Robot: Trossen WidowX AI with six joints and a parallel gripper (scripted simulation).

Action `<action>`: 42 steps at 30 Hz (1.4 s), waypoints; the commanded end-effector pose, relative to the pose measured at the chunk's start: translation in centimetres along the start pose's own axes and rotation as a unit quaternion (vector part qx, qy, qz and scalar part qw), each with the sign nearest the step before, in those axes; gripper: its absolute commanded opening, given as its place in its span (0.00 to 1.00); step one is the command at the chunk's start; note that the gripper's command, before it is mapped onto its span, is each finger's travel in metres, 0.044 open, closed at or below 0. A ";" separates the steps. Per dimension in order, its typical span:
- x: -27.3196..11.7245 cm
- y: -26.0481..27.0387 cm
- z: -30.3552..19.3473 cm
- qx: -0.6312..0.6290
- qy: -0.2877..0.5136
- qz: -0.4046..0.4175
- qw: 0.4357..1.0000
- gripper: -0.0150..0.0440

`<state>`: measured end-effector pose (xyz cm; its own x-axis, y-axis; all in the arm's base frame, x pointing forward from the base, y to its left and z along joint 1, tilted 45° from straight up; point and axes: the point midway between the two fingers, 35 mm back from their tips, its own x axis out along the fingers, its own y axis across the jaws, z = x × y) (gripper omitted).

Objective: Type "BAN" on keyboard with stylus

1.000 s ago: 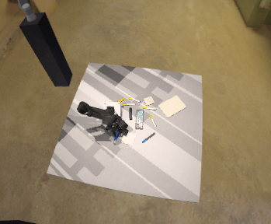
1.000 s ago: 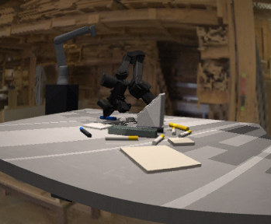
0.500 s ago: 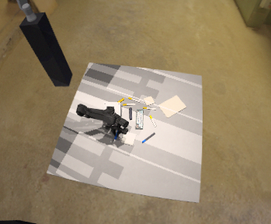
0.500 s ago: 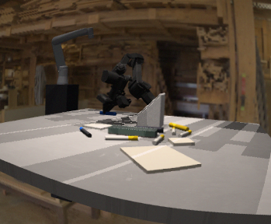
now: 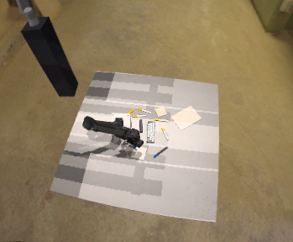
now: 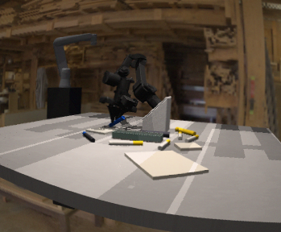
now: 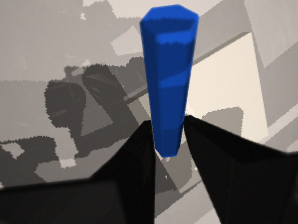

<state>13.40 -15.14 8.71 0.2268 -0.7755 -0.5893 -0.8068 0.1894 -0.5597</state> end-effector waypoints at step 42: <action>-2.0 -5.5 11.5 0.267 -0.446 -0.005 0.854 0.25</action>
<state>23.80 -7.37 6.92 0.7496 -0.0606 -0.6592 -0.4899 0.6189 -0.6140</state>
